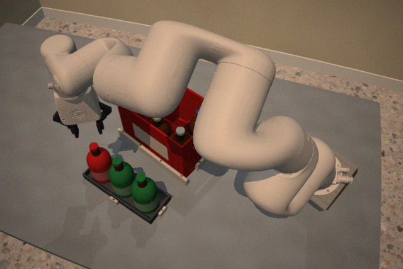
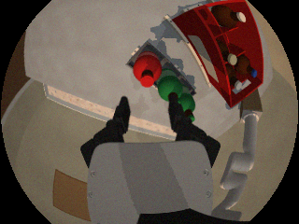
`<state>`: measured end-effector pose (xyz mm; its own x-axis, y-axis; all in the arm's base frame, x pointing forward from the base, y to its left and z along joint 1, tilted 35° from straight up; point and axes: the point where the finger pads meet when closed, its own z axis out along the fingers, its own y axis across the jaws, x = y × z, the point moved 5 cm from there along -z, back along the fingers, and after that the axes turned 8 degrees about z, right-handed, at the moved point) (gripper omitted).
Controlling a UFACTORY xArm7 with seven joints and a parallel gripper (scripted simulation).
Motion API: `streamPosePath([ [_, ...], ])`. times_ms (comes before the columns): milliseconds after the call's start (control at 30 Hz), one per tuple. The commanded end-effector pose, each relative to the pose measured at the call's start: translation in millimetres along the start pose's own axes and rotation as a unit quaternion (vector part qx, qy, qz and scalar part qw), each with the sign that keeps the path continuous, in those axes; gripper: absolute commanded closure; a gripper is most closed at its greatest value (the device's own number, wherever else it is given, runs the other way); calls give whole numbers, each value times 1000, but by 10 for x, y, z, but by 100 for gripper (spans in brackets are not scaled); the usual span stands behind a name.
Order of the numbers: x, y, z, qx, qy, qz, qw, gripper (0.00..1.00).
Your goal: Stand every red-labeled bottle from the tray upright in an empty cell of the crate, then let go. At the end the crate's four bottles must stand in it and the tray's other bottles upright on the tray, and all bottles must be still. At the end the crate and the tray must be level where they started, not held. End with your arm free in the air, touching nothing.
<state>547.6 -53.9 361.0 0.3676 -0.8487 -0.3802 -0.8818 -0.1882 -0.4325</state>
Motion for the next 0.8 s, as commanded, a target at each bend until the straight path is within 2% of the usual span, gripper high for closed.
streamPosePath([
  [0,8,-7,-15,2,2,0,1000,35],
  [767,9,-11,166,2,2,0,1000,35],
])
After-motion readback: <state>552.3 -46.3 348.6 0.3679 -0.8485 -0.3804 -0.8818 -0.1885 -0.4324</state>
